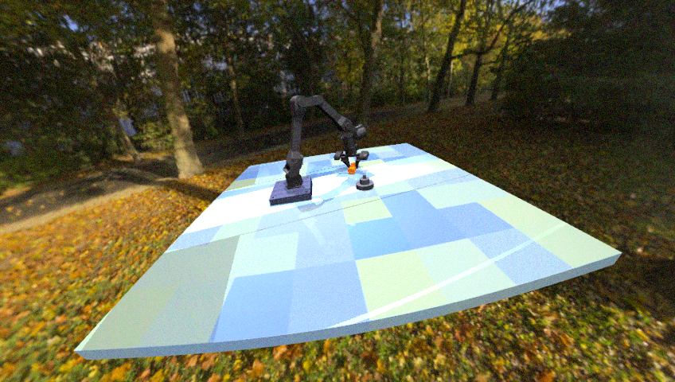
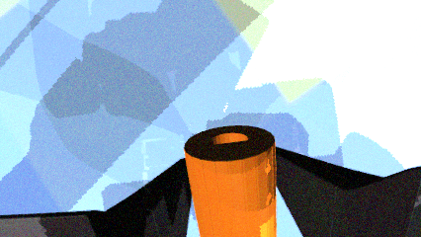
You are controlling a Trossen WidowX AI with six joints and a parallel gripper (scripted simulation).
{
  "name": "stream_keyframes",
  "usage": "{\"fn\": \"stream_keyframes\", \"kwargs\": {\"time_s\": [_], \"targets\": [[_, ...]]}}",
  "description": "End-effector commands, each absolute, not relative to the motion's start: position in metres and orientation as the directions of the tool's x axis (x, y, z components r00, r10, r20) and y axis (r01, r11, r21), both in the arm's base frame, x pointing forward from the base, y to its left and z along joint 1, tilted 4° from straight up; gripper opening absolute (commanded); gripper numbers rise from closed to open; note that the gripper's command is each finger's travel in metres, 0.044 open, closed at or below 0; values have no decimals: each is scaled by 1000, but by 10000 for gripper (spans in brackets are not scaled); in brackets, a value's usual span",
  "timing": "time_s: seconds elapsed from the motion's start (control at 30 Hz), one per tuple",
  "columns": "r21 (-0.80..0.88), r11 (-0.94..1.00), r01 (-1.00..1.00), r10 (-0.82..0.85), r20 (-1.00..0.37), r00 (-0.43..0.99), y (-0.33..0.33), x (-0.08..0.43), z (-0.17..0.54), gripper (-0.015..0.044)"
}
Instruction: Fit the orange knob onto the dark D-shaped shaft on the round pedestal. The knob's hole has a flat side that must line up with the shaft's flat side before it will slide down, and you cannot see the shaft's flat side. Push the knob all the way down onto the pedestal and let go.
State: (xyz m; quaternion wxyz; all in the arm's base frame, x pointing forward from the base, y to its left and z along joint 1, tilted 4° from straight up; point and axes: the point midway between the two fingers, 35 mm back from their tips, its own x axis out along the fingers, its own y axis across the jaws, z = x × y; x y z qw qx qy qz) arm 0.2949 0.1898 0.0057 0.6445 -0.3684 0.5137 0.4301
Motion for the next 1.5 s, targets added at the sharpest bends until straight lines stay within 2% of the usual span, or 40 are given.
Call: {"fn": "stream_keyframes", "kwargs": {"time_s": [0.0, 0.7, 1.47], "targets": [[-31, 354, -935, 233, -965, 120, 186, 293, 7, 181], [-29, 354, -935, 539, -811, 229, 165, 285, 14, 181], [-28, 353, -935, 791, -526, 314, 141, 276, 11, 181]]}}
